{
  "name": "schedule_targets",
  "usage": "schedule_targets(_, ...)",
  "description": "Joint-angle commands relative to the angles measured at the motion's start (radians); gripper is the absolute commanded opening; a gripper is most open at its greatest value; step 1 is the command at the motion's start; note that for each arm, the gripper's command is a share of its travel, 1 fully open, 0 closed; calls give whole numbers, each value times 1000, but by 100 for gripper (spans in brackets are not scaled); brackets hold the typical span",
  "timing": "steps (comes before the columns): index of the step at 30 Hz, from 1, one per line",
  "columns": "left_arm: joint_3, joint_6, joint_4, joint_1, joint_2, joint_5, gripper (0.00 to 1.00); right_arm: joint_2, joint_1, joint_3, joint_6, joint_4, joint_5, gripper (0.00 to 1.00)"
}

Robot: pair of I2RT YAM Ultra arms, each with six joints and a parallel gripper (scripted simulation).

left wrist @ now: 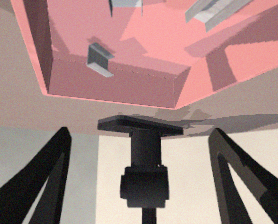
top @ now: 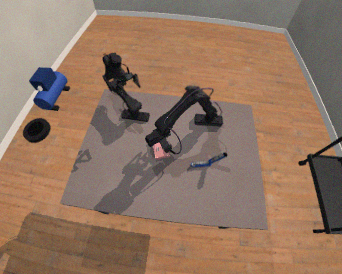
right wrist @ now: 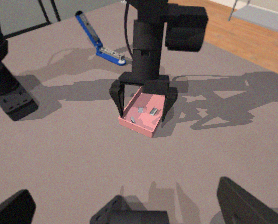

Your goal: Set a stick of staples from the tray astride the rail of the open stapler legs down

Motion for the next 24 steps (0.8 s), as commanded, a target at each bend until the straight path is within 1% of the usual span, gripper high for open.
schedule_targets(1,-46,-30,44,-11,-52,-1,100,1,-6,17,1,-6,1,100)
schedule_targets(3,-85,-38,56,-23,-74,-1,100,1,-6,17,1,-6,1,100)
schedule_targets(7,-120,-42,62,-33,-95,-1,100,1,-6,17,1,-6,1,100)
schedule_targets(19,-116,-36,50,-28,-97,-1,100,1,-6,17,1,-6,1,100)
schedule_targets(22,-112,22,49,-27,-97,-37,66,1,-6,17,1,-6,1,100)
schedule_targets(24,-95,94,60,-24,-100,-80,43,1,-6,17,1,-6,1,100)
